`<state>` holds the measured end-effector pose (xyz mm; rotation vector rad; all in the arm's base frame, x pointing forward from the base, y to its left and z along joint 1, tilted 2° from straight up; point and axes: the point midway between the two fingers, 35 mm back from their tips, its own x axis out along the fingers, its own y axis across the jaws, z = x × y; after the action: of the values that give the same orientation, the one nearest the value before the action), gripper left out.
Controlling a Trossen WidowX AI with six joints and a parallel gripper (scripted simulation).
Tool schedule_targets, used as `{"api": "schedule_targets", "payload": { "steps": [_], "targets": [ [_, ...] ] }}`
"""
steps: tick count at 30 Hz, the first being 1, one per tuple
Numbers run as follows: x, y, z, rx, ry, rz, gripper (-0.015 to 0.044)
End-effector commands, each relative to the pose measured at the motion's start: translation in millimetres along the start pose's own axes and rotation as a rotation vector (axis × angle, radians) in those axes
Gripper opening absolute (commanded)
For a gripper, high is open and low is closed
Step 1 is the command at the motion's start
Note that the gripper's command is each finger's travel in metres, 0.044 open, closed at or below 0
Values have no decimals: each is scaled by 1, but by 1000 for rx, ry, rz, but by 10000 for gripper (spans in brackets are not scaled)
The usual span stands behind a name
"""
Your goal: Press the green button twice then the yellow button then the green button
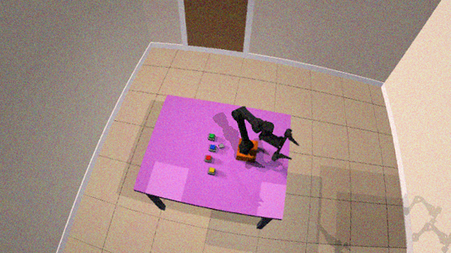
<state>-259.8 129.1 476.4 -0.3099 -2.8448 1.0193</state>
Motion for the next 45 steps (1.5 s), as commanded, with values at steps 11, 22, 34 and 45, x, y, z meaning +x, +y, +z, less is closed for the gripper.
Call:
{"api": "schedule_targets", "payload": {
  "steps": [11,22,34,45],
  "targets": [
    [-19,109,-38,236,174,337,400],
    [-126,260,-65,781,572,775,400],
    [-303,348,-37,1351,1215,1035,400],
    [-463,350,49,1807,1984,1009,400]
  ]
}}
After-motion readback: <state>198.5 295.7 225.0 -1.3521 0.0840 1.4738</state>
